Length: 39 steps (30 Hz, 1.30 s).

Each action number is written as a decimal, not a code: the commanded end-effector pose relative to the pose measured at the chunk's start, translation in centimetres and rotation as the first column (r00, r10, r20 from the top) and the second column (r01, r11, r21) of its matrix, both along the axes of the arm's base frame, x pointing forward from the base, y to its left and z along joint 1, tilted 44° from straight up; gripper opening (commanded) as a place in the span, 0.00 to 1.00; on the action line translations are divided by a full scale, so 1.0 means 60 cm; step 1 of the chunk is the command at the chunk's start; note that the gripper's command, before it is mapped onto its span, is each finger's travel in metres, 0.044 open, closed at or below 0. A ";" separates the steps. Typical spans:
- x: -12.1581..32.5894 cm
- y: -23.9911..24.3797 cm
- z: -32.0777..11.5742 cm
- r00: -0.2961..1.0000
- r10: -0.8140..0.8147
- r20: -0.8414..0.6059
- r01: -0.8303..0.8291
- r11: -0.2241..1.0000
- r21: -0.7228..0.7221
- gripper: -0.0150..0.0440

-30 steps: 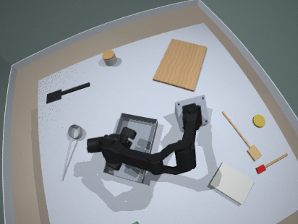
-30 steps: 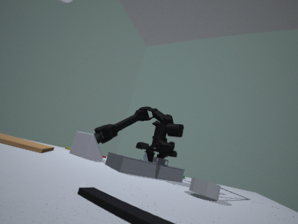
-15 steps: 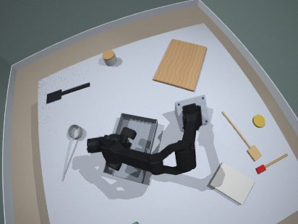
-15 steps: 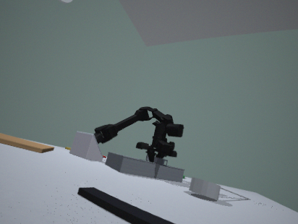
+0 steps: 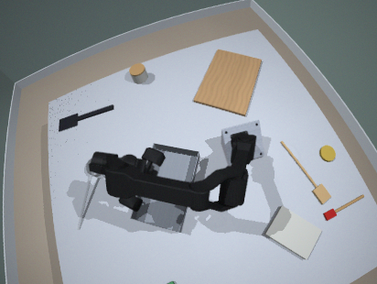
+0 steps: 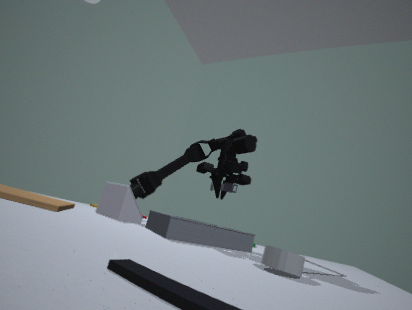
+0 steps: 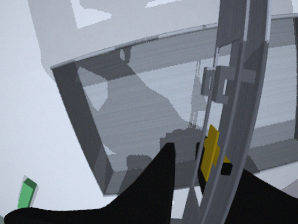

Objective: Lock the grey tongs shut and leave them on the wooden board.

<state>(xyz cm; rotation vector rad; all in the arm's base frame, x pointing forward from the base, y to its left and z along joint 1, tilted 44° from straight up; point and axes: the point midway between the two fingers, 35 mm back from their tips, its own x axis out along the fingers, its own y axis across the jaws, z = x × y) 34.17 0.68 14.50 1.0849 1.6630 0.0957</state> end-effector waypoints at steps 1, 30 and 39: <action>-0.006 -0.014 0.020 1.000 0.008 0.001 -0.008 1.000 0.000 0.00; -0.003 -0.196 -0.126 0.941 0.260 0.217 -0.247 0.965 -0.084 0.00; -0.031 -0.280 -0.197 0.866 0.386 0.318 -0.366 0.922 -0.125 0.00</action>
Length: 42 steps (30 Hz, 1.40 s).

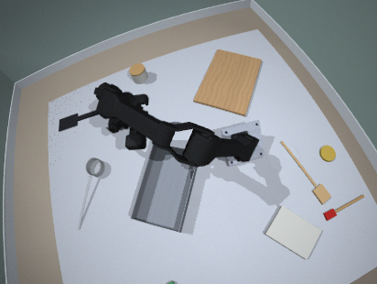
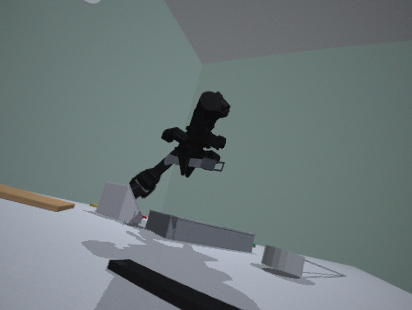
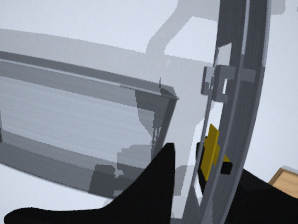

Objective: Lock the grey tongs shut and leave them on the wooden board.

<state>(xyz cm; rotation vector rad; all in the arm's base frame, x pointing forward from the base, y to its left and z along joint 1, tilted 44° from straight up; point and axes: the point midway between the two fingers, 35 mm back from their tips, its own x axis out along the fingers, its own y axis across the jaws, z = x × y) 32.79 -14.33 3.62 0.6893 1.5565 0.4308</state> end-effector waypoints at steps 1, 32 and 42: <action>-0.012 -0.038 -0.023 0.997 0.051 0.057 -0.050 0.999 -0.014 0.00; -0.133 -0.178 -0.174 0.884 0.343 0.318 -0.348 0.937 -0.043 0.00; -0.231 -0.240 -0.200 0.789 0.465 0.403 -0.459 0.881 -0.116 0.00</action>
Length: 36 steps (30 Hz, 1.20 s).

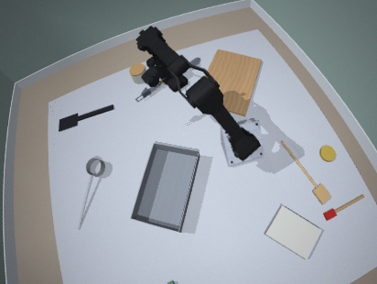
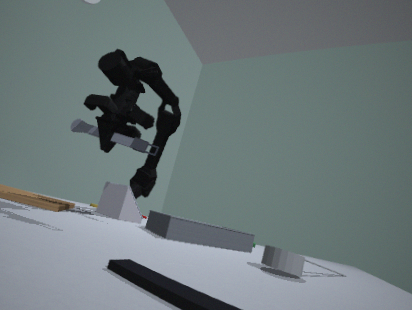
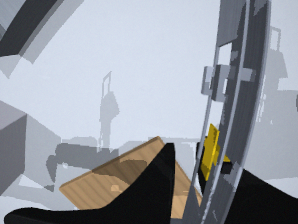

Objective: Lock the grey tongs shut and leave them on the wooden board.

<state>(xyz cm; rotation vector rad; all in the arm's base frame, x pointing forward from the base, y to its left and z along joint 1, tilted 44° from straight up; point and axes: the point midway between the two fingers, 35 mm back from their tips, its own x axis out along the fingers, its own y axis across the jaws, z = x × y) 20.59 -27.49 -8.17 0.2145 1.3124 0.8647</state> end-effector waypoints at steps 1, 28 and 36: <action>-0.039 -0.026 -0.006 0.998 0.043 0.043 -0.042 0.999 -0.021 0.00; -0.356 -0.087 -0.067 0.822 0.442 0.359 -0.436 0.894 -0.102 0.00; -0.440 -0.075 -0.080 0.727 0.523 0.445 -0.526 0.841 -0.129 0.00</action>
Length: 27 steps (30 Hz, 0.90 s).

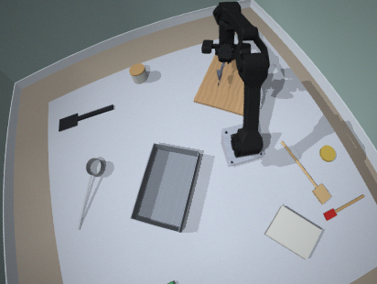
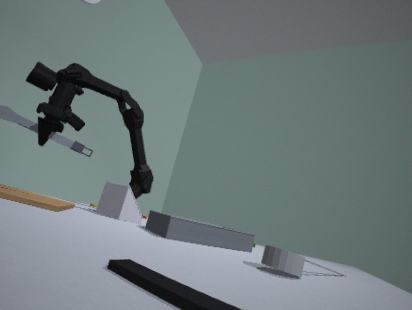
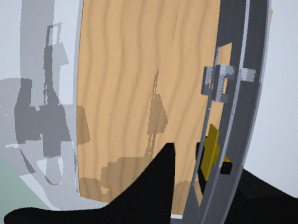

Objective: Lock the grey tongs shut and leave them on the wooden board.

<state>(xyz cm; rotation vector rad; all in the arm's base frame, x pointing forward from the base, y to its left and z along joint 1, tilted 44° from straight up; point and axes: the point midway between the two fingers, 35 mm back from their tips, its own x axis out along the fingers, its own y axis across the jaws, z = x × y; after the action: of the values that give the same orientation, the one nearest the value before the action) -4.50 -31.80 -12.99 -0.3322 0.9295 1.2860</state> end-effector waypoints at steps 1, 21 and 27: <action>-0.023 -0.003 0.000 0.999 0.041 0.028 -0.040 0.999 -0.011 0.00; -0.022 -0.007 -0.024 0.997 0.080 -0.009 -0.080 0.989 -0.125 0.00; -0.021 -0.009 -0.038 0.994 0.103 -0.039 -0.108 0.973 -0.205 0.00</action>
<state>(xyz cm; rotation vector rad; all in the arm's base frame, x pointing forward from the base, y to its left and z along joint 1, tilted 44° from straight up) -5.72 -31.82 -15.27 -0.4908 1.0430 1.2990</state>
